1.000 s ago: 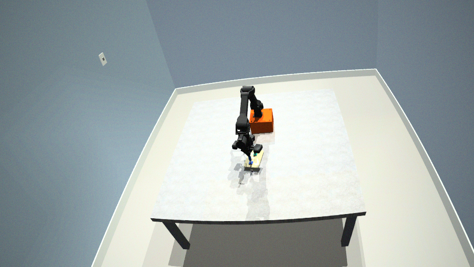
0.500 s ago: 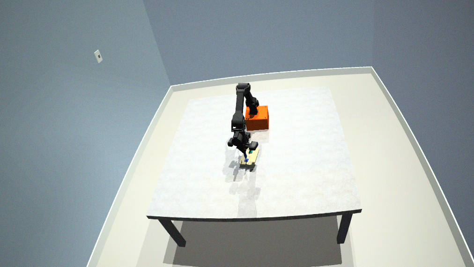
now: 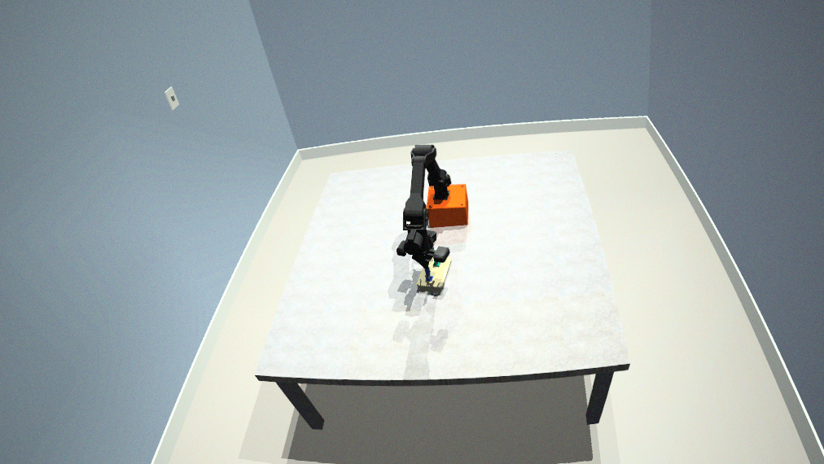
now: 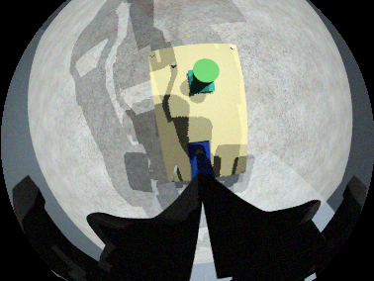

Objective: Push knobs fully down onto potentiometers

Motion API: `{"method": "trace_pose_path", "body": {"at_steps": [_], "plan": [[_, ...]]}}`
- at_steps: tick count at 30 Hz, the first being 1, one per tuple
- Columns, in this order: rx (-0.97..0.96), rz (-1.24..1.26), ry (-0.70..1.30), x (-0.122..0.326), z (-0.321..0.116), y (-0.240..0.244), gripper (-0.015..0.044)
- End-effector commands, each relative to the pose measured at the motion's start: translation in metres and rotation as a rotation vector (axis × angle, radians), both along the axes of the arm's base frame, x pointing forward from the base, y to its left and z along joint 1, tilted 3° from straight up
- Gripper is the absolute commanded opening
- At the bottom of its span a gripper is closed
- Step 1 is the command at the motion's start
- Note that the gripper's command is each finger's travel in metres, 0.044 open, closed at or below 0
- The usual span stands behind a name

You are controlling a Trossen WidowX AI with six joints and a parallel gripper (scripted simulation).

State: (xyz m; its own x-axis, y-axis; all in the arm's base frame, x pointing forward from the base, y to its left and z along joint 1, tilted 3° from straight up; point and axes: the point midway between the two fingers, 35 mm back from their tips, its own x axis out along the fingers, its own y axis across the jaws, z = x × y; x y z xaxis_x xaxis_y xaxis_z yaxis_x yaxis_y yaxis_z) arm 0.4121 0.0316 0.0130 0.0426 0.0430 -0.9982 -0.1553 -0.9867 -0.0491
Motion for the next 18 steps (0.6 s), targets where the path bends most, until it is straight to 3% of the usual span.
{"method": "trace_pose_path", "body": {"at_steps": [1, 18], "plan": [[0.004, 0.002, 0.005, 0.0036, -0.0162, 0.002, 0.0], [0.004, 0.002, 0.005, 0.0038, -0.0214, 0.0022, 0.0]]}}
